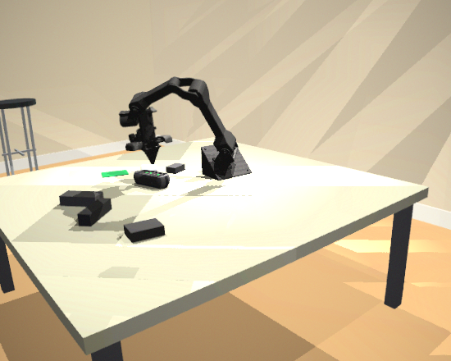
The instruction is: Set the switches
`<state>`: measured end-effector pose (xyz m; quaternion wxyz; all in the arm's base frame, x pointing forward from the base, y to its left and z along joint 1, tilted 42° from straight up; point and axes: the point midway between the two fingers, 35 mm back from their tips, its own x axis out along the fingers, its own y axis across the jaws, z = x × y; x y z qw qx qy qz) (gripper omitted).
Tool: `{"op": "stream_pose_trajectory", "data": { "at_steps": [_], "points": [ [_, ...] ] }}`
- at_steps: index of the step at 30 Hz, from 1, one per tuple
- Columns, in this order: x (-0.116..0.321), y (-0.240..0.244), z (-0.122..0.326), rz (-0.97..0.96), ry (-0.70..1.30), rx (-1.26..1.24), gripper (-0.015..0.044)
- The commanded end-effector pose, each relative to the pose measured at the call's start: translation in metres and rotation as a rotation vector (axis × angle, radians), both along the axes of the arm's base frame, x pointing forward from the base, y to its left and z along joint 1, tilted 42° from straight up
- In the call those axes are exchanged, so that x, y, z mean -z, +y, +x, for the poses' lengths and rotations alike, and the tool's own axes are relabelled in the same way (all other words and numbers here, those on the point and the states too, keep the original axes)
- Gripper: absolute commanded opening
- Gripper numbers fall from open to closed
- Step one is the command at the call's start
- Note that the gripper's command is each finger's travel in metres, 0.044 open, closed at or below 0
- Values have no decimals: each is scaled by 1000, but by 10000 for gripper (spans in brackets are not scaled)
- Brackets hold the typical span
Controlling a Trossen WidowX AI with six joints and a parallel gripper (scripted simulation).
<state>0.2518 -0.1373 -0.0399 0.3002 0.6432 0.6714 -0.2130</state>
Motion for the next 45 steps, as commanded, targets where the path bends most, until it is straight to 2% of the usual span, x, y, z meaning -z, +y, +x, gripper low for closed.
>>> {"op": "stream_pose_trajectory", "data": {
  "at_steps": [1,25,45],
  "points": [
    [0,-1,13,-16,-239,-274,0],
    [-7,5,64,54,-1258,-1432,0],
    [-16,22,104,340,-2124,-2351,0]
  ]
}}
